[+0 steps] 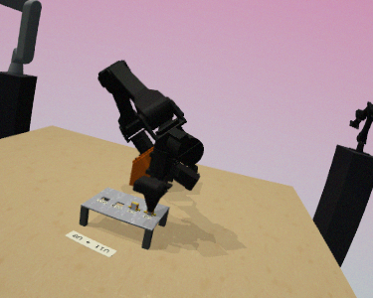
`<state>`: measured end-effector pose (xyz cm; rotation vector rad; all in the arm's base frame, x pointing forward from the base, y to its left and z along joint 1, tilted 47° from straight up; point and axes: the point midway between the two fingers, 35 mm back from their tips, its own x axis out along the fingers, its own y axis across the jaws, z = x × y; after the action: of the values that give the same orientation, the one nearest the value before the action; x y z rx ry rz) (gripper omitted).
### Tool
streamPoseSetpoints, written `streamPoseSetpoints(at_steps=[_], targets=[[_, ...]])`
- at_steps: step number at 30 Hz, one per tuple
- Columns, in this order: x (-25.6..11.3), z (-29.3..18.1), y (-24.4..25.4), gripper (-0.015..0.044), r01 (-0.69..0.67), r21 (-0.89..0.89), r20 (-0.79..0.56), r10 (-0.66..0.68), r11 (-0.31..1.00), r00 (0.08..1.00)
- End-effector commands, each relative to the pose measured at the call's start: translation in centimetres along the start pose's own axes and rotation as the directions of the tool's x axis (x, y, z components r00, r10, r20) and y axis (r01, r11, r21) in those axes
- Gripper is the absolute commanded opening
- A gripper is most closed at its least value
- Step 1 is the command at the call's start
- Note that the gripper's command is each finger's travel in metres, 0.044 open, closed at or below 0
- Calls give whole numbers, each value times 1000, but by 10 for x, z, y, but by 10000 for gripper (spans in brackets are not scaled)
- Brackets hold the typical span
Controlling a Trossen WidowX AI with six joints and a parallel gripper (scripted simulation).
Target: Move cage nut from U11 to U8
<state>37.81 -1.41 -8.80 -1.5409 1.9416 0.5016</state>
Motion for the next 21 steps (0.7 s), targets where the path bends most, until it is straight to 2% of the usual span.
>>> streamPoseSetpoints(at_steps=[1,9,21], targets=[[1,0,0,26,-2,-2,-1,2,1000,1000],[1,0,0,26,-2,-2,-1,2,1000,1000],[0,0,0,341,0,0,0,0,1000,1000]])
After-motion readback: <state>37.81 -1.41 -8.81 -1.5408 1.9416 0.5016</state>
